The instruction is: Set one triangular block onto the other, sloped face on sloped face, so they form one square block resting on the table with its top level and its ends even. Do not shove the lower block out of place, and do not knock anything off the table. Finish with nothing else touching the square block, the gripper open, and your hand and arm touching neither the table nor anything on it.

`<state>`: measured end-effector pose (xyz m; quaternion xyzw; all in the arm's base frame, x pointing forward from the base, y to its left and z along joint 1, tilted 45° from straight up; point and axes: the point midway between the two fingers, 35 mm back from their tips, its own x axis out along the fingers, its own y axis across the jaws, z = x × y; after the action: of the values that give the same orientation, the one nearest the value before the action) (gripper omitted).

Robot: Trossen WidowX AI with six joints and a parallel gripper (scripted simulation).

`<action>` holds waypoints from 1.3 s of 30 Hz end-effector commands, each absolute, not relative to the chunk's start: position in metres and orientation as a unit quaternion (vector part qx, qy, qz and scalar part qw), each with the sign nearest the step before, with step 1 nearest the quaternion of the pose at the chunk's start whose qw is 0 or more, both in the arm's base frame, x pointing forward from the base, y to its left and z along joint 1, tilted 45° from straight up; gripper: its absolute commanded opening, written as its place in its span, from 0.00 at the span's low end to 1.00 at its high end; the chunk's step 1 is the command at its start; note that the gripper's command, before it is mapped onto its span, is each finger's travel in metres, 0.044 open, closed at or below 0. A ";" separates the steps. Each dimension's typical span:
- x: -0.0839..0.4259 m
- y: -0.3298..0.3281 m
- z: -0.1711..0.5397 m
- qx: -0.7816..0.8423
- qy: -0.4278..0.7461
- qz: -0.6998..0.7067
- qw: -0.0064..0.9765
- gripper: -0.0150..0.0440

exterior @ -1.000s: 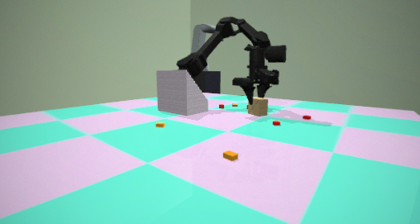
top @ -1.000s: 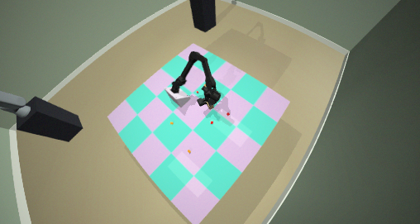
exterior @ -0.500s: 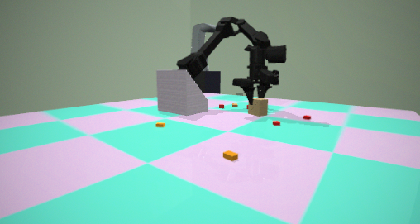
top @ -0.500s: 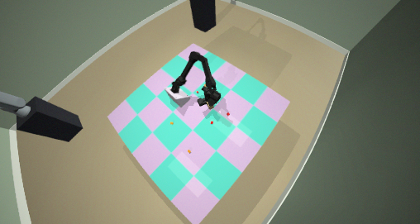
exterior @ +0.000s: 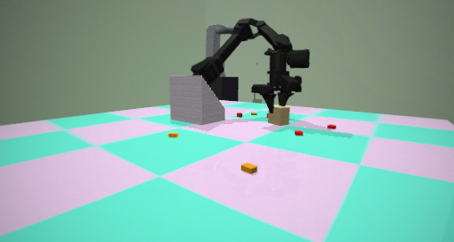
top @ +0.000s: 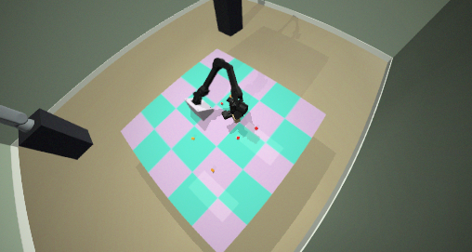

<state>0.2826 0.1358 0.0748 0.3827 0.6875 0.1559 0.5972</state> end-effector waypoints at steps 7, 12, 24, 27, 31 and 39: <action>0.283 0.136 0.074 0.380 0.689 0.154 0.598 0.25; 0.283 0.136 0.074 0.378 0.689 0.155 0.599 0.25; 0.283 0.136 0.075 0.379 0.689 0.156 0.598 0.30; 0.283 0.136 0.075 0.379 0.689 0.156 0.598 0.43; 0.283 0.136 0.075 0.379 0.689 0.156 0.598 0.61; 0.283 0.136 0.075 0.379 0.689 0.156 0.598 0.97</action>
<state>0.2827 0.1360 0.0748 0.3792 0.6888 0.1557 0.5979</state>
